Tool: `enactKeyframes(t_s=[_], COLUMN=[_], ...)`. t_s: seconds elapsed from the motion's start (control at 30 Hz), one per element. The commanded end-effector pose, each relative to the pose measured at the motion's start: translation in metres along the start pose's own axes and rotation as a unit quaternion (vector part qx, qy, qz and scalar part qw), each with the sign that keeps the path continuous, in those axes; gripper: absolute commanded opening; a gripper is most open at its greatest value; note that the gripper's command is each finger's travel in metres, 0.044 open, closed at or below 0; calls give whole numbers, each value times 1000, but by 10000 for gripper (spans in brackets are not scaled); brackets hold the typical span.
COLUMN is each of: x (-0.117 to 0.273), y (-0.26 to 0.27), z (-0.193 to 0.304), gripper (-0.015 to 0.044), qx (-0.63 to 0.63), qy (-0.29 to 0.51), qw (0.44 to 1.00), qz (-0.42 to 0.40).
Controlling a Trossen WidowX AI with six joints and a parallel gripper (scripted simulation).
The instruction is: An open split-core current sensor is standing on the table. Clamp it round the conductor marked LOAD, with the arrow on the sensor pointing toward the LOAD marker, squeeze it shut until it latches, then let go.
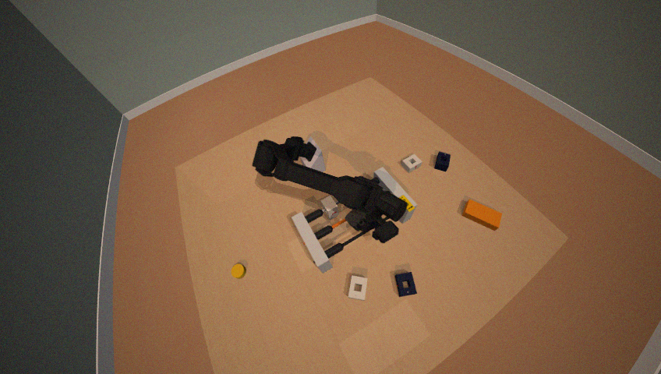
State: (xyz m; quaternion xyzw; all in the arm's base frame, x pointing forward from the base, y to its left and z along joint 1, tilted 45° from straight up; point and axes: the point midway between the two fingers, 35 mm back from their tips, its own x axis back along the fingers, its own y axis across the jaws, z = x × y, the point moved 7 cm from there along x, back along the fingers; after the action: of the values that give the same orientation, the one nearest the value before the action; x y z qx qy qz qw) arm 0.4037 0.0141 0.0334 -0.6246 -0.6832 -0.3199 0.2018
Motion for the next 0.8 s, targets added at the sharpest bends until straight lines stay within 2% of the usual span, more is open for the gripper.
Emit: enactKeyframes(t_s=[0.0, 0.77], x=[8, 0], y=[2, 0], z=[8, 0], gripper=[0, 0], qx=[3, 0], qy=[10, 0], qw=[1000, 1000], qz=[-12, 0])
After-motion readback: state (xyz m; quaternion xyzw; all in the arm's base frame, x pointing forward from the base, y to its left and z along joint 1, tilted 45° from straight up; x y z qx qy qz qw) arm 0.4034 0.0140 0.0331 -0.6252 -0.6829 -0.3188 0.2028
